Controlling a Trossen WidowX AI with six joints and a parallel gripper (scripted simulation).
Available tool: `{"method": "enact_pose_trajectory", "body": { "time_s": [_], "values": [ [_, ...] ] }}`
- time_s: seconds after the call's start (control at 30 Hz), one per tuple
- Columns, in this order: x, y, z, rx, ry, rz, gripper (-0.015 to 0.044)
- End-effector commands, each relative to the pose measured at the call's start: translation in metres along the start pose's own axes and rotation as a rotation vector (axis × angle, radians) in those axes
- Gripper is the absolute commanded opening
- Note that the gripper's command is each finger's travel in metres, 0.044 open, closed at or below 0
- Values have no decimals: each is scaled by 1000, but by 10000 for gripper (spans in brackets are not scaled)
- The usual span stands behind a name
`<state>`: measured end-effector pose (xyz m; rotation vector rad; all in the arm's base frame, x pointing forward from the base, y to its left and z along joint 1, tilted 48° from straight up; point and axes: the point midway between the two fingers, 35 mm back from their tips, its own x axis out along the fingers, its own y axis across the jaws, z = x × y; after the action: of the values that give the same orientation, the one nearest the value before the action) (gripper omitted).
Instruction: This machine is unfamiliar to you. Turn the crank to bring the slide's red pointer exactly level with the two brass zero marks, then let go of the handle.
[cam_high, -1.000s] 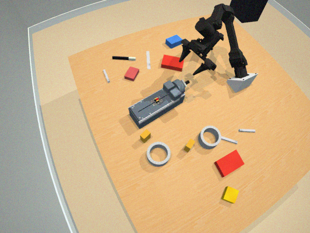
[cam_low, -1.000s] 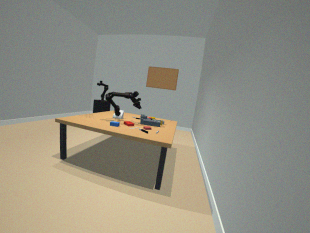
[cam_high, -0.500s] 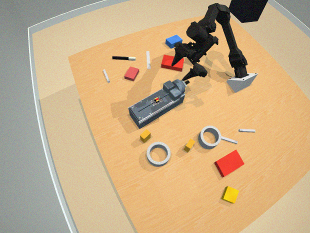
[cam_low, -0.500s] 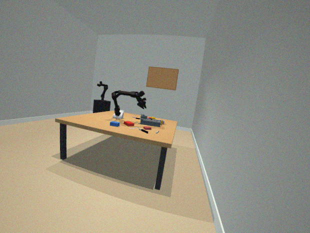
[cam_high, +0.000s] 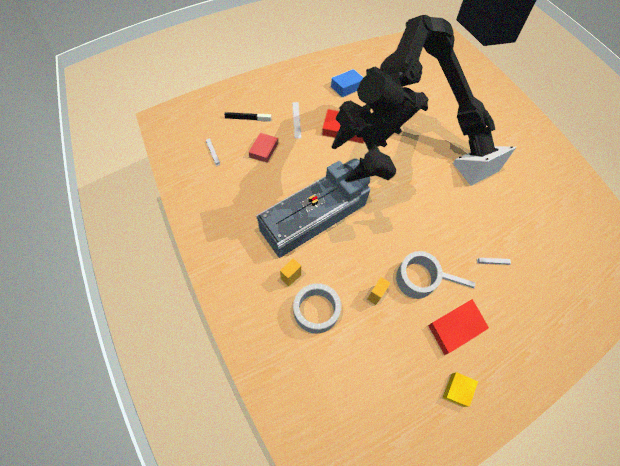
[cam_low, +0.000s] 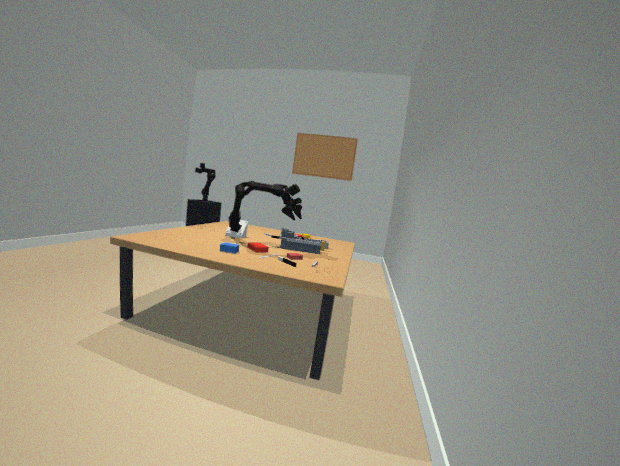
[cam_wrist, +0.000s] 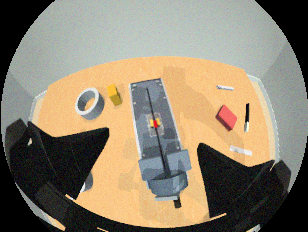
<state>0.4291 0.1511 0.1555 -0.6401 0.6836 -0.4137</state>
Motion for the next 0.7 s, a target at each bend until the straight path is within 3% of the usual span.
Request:
{"method": "enact_pose_trajectory", "body": {
  "time_s": [0.0, 0.2, 0.67],
  "values": [
    [13, 1, -4, 20, 3, -16, 440],
    [37, -1, -24, 21, 2, -18, 440],
    [37, -1, -24, 21, 2, -18, 440]
  ]
}}
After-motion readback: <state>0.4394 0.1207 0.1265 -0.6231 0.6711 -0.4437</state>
